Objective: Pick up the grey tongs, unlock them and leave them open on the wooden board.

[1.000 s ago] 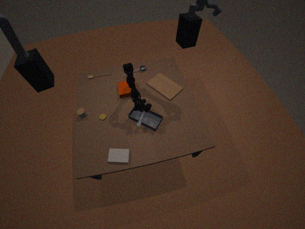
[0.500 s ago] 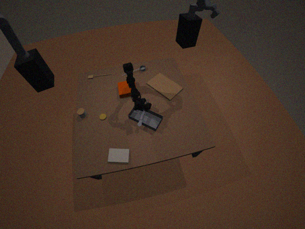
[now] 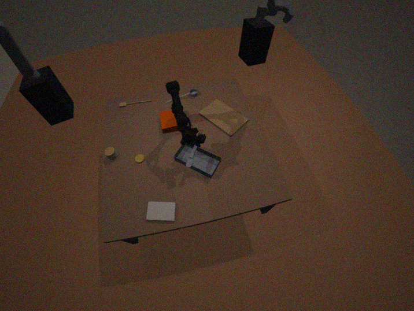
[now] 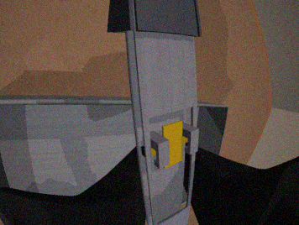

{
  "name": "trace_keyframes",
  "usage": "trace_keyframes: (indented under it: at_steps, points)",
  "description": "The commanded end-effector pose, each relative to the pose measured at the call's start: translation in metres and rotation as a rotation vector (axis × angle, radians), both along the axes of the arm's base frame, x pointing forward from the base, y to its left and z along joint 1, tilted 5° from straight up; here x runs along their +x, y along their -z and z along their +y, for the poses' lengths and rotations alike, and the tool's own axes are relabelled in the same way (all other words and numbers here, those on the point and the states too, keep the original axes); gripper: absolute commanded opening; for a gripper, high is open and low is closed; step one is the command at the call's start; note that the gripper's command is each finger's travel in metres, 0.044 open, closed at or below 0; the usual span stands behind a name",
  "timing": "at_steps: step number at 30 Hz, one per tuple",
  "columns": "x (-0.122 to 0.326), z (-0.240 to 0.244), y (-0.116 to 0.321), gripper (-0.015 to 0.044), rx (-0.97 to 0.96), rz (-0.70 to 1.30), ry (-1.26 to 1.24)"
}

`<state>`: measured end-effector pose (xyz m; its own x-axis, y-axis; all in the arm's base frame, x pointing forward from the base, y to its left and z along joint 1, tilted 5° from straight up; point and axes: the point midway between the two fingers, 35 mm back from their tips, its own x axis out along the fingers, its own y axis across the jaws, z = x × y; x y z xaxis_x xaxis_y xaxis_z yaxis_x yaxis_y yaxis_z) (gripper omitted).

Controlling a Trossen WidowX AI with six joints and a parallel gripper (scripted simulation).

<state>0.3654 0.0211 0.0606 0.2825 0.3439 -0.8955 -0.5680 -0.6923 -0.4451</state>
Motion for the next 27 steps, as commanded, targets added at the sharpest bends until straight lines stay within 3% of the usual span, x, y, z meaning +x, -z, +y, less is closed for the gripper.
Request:
trace_keyframes:
  at_steps: [1, 27]
  points:
    - [0.0020, -0.0003, -0.0040, -0.0150, -0.007, -0.001, 0.009]
    - [0.0070, 0.0022, -0.0006, -0.0150, -0.338, 0.345, 0.252]
